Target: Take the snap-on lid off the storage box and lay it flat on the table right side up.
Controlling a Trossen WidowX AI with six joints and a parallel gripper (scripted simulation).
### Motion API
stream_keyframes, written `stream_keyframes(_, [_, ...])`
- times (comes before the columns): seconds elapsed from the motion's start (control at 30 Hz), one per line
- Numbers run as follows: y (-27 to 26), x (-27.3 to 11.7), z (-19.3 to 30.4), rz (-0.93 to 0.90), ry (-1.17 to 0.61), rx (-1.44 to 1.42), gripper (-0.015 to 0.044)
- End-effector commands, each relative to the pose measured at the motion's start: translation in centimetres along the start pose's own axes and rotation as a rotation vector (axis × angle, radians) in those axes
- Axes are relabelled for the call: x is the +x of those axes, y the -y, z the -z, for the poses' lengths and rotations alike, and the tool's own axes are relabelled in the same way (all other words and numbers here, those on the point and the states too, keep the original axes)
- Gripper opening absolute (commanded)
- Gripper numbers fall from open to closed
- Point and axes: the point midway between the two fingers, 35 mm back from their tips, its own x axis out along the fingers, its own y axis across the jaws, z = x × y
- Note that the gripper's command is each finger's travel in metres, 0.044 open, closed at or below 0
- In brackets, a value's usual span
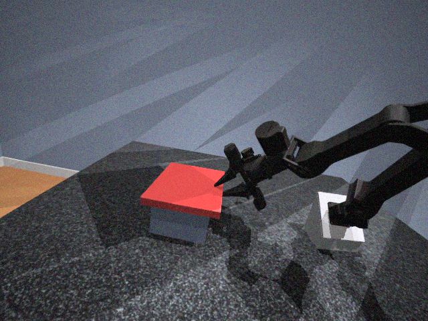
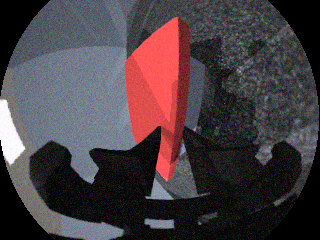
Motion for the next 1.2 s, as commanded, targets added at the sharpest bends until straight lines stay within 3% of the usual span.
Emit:
stream_keyframes(0.0, [-0.21,-0.18,-0.01,-0.004,-0.001,-0.003,0.0])
stream_keyframes(1.17, [-0.72,-0.67,-0.05,-0.004,-0.001,-0.003,0.0])
